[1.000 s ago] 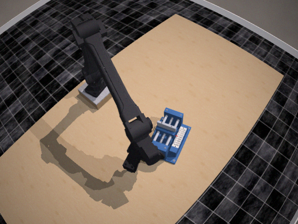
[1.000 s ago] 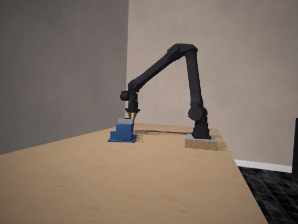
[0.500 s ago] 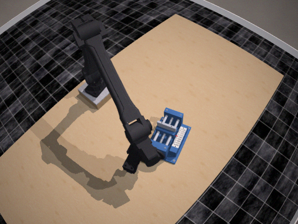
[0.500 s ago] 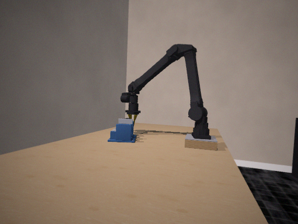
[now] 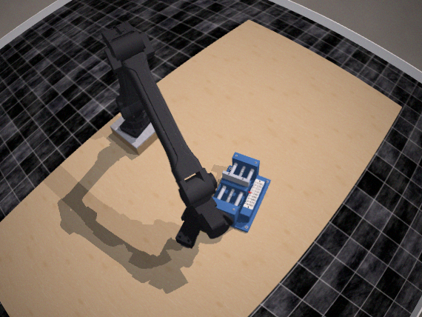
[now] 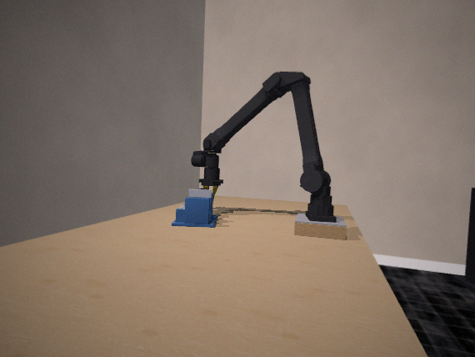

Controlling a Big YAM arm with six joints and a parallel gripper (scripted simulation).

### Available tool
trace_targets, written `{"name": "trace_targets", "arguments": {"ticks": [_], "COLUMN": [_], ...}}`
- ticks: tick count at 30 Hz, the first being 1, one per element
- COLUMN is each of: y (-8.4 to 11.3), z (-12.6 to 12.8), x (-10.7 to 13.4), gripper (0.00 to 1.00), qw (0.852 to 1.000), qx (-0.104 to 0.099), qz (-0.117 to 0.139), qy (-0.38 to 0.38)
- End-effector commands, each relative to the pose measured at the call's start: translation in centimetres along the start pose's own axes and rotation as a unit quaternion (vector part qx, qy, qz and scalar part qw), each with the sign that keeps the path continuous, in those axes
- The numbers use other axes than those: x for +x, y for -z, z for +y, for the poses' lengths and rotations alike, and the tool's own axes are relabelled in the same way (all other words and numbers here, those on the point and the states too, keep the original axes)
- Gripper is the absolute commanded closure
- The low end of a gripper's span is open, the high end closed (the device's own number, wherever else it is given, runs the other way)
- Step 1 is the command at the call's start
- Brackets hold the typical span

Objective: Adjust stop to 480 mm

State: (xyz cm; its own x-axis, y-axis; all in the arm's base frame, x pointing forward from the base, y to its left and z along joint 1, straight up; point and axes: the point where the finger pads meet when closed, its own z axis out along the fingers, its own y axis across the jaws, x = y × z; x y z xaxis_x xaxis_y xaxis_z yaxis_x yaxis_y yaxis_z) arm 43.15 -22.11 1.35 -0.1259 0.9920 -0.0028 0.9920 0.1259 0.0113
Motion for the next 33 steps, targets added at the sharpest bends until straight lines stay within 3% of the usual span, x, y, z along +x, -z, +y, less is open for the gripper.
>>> {"name": "trace_targets", "arguments": {"ticks": [1,4,7,17,33], "y": [-0.7,-0.8,0.2,-1.0,-1.0], "z": [-0.3,0.4,2.9,2.5,5.2], "x": [-0.4,-0.2,-1.1,-1.0,-1.0], "gripper": [0.94,0.94,0.94,0.94,0.94], "qw": [1.0,1.0,1.0,1.0,1.0], "qx": [0.004,0.001,-0.019,-0.01,-0.018], "qz": [-0.003,-0.005,-0.018,-0.011,-0.015], "qy": [-0.006,-0.005,-0.001,-0.004,-0.002]}}
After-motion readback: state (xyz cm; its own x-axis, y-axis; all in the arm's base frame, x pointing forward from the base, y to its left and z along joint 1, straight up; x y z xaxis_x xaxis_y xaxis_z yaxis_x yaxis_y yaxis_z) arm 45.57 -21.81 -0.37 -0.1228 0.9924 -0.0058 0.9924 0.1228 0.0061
